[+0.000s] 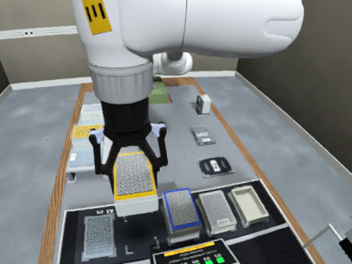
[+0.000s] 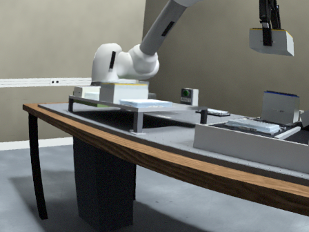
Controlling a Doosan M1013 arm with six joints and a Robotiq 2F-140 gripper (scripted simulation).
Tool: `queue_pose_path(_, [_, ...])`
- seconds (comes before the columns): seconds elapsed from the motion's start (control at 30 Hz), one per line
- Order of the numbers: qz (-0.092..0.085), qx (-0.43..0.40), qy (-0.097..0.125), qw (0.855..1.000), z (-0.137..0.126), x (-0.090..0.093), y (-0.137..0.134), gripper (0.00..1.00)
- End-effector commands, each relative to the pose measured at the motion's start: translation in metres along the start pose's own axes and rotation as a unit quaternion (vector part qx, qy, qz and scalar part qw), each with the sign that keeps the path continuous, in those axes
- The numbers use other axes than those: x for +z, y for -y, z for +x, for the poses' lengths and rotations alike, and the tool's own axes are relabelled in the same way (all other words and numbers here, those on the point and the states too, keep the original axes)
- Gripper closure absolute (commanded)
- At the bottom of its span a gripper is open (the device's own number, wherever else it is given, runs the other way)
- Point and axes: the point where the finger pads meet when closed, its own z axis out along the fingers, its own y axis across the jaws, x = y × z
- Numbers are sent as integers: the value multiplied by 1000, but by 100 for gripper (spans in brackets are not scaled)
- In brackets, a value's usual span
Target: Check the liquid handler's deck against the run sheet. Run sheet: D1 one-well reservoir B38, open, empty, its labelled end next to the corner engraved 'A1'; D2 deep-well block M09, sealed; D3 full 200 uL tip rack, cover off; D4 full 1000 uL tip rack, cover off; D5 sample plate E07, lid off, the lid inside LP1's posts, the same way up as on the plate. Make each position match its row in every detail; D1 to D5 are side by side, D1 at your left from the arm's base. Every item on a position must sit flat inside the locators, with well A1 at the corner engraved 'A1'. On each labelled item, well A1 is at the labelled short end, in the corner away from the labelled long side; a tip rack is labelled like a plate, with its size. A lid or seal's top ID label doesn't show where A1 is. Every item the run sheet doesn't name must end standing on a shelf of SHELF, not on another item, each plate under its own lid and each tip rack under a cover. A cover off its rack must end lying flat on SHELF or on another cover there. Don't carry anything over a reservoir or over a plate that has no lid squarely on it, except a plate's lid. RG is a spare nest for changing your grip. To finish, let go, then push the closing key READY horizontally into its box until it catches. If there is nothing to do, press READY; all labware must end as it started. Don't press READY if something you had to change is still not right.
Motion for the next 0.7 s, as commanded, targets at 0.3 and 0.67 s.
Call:
queue_pose_path(0.3, [-1,1,-1,1000,-1,-7,-4,90])
queue_pose_path(0.67, [-1,1,-1,1000,-1,-7,-4,90])
